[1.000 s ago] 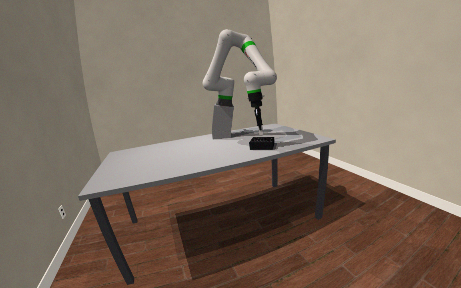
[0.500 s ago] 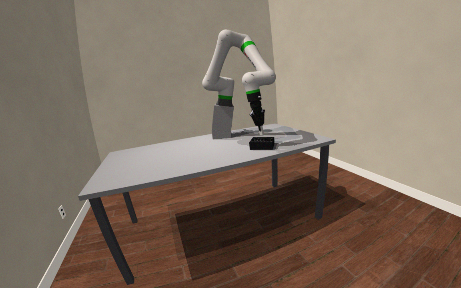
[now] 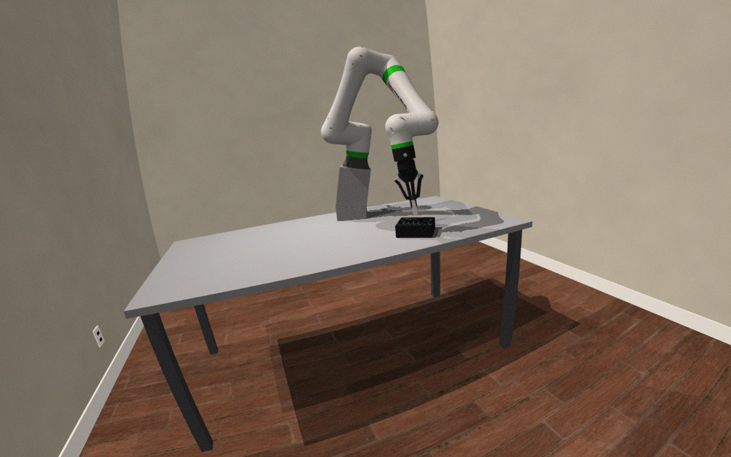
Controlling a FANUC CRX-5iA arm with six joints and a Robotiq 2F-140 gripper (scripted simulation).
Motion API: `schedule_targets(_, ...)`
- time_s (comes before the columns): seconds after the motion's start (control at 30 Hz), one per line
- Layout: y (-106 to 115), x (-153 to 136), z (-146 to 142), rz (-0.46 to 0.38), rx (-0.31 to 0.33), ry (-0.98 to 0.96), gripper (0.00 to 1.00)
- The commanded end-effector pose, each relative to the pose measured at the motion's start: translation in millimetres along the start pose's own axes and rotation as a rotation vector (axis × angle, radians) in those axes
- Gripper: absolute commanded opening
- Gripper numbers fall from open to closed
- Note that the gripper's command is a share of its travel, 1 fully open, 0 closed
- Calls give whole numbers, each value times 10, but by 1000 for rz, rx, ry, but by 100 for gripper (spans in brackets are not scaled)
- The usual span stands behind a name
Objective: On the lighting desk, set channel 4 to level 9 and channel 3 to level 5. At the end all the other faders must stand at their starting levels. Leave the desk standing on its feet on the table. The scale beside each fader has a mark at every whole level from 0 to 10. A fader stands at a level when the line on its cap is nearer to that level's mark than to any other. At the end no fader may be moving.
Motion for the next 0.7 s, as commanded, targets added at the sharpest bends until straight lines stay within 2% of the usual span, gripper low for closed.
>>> schedule_targets(0.0,-5,-32,108,18,114,-254,0)
schedule_targets(0.67,-7,-36,116,19,124,-276,0)
Point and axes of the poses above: the point where the finger pads meet when closed, its own y axis back along the fingers, its own z axis across the jaws, x = y × z, the point moved 10 cm from there along y, back along the fingers, and after that the axes turned 11 degrees about y, right-handed, at the moved point
